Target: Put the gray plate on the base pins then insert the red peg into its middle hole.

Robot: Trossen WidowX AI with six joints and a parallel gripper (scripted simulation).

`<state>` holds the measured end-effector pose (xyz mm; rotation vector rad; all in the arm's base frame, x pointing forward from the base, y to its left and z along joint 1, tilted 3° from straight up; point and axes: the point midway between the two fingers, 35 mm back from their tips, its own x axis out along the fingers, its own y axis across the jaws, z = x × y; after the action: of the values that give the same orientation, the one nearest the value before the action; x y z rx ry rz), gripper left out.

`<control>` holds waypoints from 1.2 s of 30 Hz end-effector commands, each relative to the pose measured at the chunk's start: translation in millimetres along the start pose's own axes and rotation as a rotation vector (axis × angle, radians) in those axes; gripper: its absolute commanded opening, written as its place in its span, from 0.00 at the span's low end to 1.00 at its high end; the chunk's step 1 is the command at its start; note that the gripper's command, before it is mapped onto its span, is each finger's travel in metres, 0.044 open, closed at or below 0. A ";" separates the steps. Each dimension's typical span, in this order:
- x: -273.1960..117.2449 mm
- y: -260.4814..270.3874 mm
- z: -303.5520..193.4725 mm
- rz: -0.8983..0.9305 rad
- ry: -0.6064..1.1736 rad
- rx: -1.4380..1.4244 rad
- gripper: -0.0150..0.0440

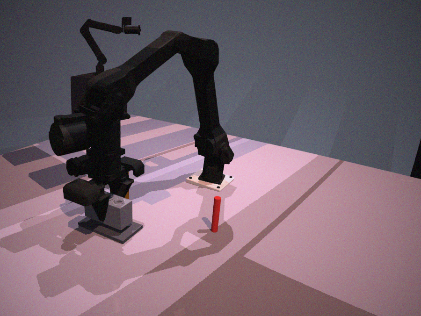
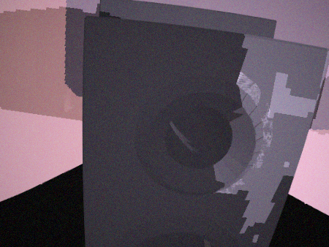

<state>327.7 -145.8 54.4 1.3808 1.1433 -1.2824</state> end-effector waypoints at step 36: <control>-27.5 4.5 1.1 -0.004 -0.001 0.000 1.00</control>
<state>324.4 -144.1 56.5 1.3775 1.1680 -1.2975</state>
